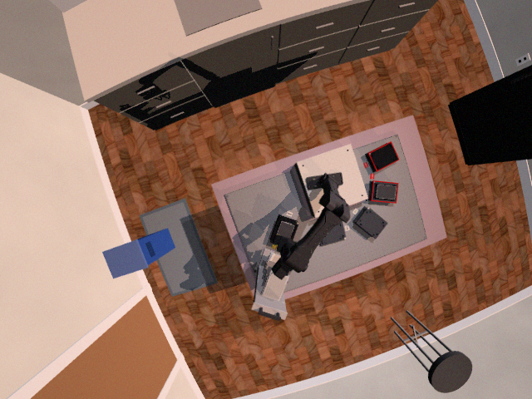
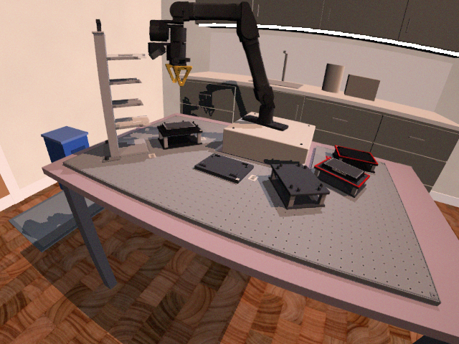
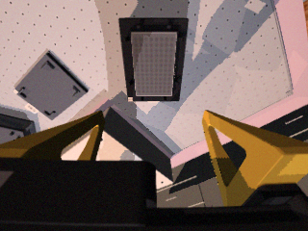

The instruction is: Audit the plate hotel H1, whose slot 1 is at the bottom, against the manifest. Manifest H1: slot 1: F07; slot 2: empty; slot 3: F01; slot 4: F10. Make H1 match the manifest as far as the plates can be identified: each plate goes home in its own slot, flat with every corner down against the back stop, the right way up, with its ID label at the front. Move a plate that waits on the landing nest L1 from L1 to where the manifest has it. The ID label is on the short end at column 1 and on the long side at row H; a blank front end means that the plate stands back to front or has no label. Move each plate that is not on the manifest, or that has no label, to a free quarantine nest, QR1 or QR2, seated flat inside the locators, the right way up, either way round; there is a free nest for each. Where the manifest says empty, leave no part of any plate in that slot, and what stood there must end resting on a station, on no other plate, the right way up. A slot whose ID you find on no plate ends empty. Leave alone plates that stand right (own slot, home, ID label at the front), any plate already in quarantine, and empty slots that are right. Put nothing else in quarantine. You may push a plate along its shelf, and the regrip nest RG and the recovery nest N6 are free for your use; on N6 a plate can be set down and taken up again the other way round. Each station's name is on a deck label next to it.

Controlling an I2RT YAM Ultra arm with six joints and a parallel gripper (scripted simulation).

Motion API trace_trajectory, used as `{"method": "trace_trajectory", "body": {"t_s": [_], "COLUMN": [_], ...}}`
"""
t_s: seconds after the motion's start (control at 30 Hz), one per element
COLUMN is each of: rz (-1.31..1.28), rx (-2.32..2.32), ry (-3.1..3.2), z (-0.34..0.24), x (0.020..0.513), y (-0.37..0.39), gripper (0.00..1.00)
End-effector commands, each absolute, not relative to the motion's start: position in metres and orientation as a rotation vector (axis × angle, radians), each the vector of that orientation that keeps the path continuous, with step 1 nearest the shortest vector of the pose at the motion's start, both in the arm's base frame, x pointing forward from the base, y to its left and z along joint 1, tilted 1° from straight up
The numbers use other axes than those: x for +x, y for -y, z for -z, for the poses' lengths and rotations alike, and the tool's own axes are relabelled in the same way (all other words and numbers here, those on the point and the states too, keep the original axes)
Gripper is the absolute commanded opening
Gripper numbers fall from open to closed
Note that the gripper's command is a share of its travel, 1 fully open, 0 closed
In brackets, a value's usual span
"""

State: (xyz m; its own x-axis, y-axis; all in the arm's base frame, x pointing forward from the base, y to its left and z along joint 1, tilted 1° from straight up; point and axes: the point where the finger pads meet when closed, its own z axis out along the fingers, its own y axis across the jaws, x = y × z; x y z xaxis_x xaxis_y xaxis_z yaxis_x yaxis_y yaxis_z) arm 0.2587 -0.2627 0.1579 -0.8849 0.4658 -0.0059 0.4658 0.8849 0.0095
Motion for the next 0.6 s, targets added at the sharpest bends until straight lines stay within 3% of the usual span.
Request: {"method": "trace_trajectory", "body": {"t_s": [0.0,0.57], "rz": [-0.012,-0.014], "rx": [0.753,0.753], "ry": [-3.040,-3.039], "z": [-0.162,-0.163], "x": [0.261,0.285], "y": [0.255,0.211], "gripper": [1.00,1.00]}}
